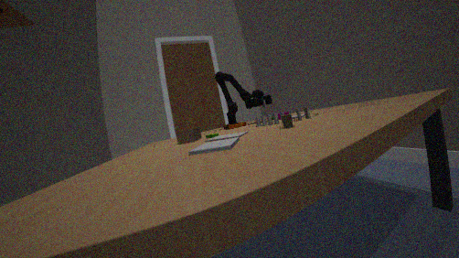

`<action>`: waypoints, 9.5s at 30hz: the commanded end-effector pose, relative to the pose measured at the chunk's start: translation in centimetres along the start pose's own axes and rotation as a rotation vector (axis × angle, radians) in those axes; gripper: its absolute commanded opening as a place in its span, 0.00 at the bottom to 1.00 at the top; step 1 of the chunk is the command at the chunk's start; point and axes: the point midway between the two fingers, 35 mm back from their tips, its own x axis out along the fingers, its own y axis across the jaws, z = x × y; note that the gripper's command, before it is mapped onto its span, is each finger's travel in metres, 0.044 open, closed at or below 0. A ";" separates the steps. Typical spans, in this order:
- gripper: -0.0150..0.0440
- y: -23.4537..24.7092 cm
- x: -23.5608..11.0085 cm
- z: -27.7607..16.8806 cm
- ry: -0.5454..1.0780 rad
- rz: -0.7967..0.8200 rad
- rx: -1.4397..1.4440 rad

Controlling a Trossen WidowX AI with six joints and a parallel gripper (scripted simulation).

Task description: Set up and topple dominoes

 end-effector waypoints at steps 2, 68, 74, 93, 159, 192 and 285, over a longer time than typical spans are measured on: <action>0.29 0.2 0.2 -1.3 0.004 0.001 -0.009; 0.43 -1.8 1.6 -8.9 0.003 0.004 -0.019; 0.70 -1.8 1.6 -8.9 0.003 0.004 -0.019; 1.00 -1.6 1.1 -4.0 0.001 0.002 -0.015; 1.00 -1.5 3.5 0.0 1.134 1.128 -1.267; 0.60 -1.6 4.2 -7.5 1.135 1.128 -1.266; 0.44 -13.9 14.8 -5.5 1.423 0.367 -0.446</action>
